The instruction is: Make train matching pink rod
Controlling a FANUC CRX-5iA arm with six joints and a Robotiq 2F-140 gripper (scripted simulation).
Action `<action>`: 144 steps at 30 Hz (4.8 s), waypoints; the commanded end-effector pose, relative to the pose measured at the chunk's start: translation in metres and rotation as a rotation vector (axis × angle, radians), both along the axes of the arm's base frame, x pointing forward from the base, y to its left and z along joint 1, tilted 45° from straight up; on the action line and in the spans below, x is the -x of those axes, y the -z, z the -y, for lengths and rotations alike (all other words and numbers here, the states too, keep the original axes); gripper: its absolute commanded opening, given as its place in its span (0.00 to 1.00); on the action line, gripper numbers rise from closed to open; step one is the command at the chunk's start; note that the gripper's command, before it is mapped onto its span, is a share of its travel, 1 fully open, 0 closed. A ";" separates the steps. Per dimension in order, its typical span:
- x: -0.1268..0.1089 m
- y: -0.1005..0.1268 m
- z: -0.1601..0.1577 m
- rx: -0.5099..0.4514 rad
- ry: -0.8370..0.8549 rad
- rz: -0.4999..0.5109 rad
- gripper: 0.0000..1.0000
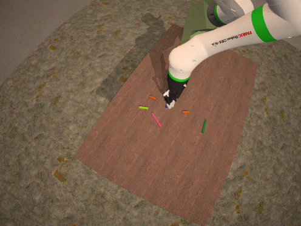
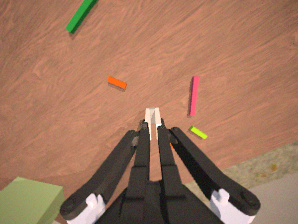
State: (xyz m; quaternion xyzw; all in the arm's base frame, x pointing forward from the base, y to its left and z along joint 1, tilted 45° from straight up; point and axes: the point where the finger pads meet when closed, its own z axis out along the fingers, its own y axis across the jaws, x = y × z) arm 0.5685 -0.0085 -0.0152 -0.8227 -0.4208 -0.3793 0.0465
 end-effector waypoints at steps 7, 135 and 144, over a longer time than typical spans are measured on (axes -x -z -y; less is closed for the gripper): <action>-0.019 0.020 -0.011 0.001 0.005 0.009 0.03; -0.027 0.030 -0.016 0.001 0.005 0.009 0.15; -0.011 0.011 -0.006 0.001 0.005 0.009 0.15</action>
